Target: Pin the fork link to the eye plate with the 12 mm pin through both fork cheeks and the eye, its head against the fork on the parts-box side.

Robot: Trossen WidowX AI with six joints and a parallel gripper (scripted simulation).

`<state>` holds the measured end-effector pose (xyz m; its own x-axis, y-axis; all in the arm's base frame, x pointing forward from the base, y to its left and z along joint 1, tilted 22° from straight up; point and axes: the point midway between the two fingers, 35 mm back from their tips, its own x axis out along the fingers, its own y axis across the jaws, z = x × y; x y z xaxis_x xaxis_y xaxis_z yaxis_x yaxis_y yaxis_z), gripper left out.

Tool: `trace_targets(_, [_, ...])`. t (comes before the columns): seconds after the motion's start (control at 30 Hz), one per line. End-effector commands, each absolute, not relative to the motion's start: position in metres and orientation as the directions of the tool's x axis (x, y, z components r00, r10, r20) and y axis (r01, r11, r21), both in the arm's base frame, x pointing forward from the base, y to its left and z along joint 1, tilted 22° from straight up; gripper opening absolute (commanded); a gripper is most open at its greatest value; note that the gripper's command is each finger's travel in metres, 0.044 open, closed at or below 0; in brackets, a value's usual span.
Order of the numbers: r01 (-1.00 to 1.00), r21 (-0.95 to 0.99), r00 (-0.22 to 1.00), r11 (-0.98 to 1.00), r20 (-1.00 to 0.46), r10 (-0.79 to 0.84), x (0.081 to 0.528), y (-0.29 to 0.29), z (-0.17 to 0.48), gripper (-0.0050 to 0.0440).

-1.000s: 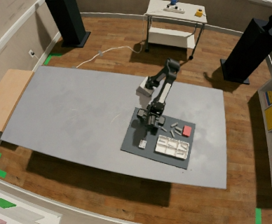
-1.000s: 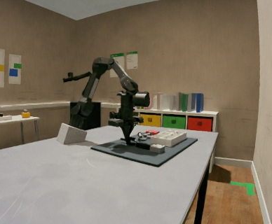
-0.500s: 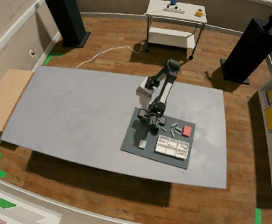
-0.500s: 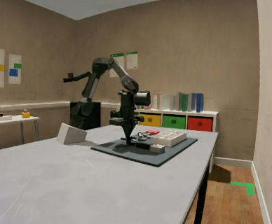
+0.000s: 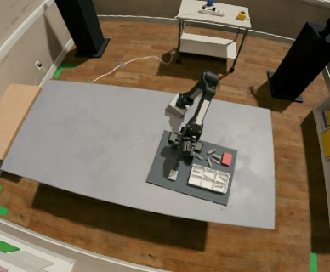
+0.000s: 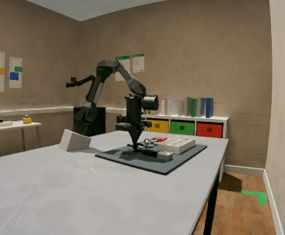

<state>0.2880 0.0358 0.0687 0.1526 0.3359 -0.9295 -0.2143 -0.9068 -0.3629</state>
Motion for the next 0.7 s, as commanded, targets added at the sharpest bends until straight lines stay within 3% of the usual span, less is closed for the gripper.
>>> trace_targets(0.0, [-0.197,-0.367,0.191,-0.909,-0.924,0.332,0.2948,0.0368,0.081,-0.005])
trace_targets(0.67, [-0.197,-0.368,0.193,-0.909,-0.923,0.332,0.2964,0.0437,0.085,-0.005])
